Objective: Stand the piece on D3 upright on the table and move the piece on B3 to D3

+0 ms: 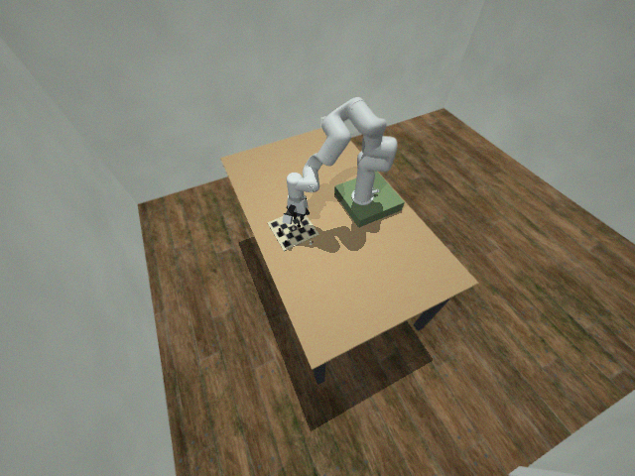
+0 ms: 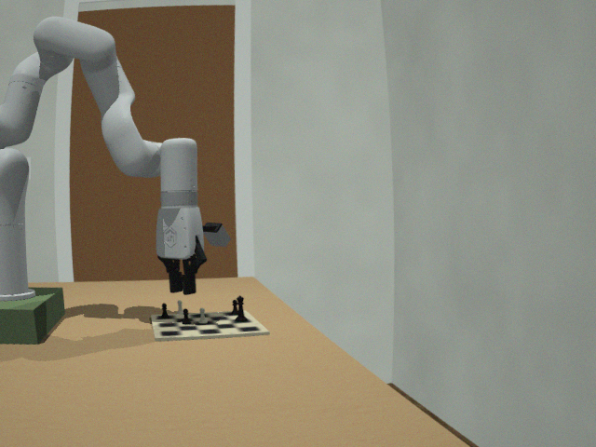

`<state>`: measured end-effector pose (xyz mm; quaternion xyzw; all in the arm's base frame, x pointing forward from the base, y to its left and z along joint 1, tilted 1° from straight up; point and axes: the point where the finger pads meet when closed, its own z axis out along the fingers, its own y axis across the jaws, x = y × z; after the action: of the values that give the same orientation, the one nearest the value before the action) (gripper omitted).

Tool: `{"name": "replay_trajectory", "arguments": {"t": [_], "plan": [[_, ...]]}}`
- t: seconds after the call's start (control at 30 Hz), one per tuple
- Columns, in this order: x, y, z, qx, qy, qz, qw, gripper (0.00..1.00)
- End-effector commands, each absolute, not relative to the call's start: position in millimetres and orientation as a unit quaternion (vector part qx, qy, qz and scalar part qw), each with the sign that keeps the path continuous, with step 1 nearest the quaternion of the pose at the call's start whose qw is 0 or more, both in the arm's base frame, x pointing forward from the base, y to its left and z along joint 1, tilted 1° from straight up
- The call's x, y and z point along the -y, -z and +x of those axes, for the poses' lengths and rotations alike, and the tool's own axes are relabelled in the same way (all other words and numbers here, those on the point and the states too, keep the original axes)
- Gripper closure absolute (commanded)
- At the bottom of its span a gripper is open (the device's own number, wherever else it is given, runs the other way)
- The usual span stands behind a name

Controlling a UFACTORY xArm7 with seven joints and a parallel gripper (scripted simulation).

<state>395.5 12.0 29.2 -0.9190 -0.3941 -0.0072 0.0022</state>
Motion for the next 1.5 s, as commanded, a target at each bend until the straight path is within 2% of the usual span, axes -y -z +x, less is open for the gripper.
{"name": "replay_trajectory", "arguments": {"t": [0.0, 1.47], "plan": [[-12.2, -23.2, 397.6, 0.394, 0.009, -0.919, 0.003, 0.66], [-12.3, -3.3, 398.5, 0.394, 0.009, -0.919, 0.003, 0.66]]}}
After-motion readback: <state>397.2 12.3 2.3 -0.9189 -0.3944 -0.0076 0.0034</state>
